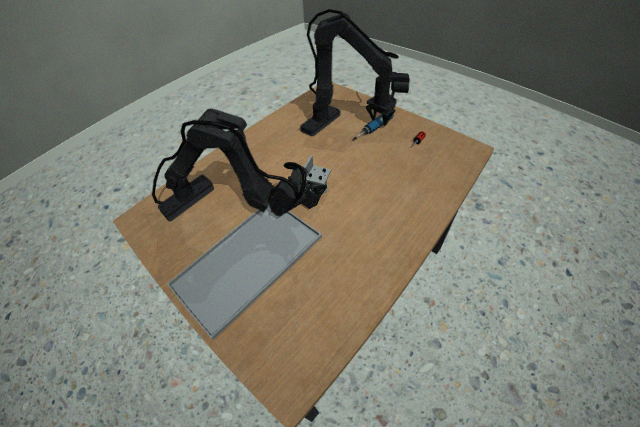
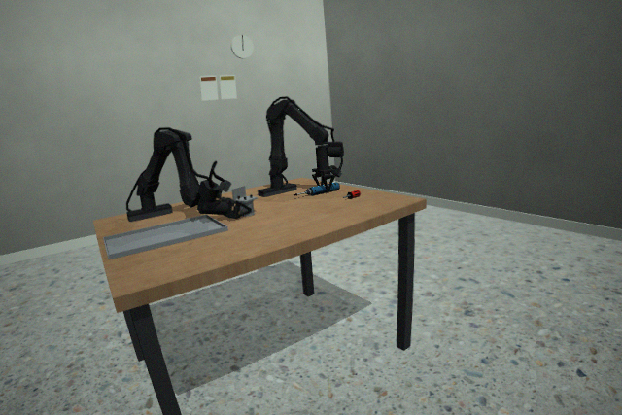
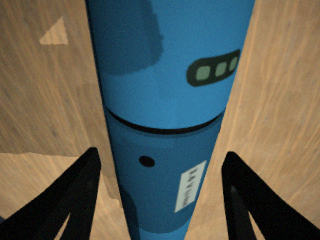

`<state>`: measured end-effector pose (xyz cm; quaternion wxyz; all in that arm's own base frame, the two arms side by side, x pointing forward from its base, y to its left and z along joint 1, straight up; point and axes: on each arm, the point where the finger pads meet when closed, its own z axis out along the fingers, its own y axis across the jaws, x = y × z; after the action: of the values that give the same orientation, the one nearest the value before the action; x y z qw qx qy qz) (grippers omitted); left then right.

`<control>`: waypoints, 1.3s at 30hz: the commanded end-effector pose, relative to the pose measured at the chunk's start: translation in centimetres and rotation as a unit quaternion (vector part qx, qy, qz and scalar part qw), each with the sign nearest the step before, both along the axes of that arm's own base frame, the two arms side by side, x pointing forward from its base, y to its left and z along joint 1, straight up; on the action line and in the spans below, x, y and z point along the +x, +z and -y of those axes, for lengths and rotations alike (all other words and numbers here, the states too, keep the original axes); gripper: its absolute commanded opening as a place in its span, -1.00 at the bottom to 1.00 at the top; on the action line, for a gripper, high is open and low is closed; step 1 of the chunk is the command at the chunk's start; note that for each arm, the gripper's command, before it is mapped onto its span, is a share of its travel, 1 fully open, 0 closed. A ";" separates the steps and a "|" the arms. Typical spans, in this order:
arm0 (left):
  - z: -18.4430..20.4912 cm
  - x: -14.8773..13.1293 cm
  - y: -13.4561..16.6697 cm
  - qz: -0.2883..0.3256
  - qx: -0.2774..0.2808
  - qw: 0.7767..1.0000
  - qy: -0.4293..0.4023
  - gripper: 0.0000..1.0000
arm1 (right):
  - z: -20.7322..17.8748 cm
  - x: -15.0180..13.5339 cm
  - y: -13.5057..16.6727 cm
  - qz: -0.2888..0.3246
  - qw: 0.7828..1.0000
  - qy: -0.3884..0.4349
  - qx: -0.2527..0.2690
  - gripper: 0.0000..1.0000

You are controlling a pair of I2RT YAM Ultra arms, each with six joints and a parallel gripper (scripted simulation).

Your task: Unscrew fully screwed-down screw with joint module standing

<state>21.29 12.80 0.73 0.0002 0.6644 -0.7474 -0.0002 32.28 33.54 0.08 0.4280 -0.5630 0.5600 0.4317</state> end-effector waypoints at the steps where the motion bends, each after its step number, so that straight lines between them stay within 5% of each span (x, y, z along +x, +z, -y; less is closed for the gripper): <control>1: -0.1 0.3 0.2 0.005 0.002 1.000 -0.001 0.30 | 0.1 0.4 1.5 0.011 1.000 0.000 0.011 0.17; 31: -0.1 0.3 0.2 0.005 0.002 1.000 -0.001 0.30 | 0.1 0.4 1.5 0.011 1.000 0.000 0.011 0.17; 39: -0.2 0.8 2.8 0.017 0.009 1.000 -0.006 0.30 | 0.1 0.4 1.5 0.011 1.000 0.000 0.011 0.17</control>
<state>21.37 12.84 1.58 -0.0003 0.6644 -0.7474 -0.0001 32.28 33.54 0.08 0.4280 -0.5630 0.5600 0.4317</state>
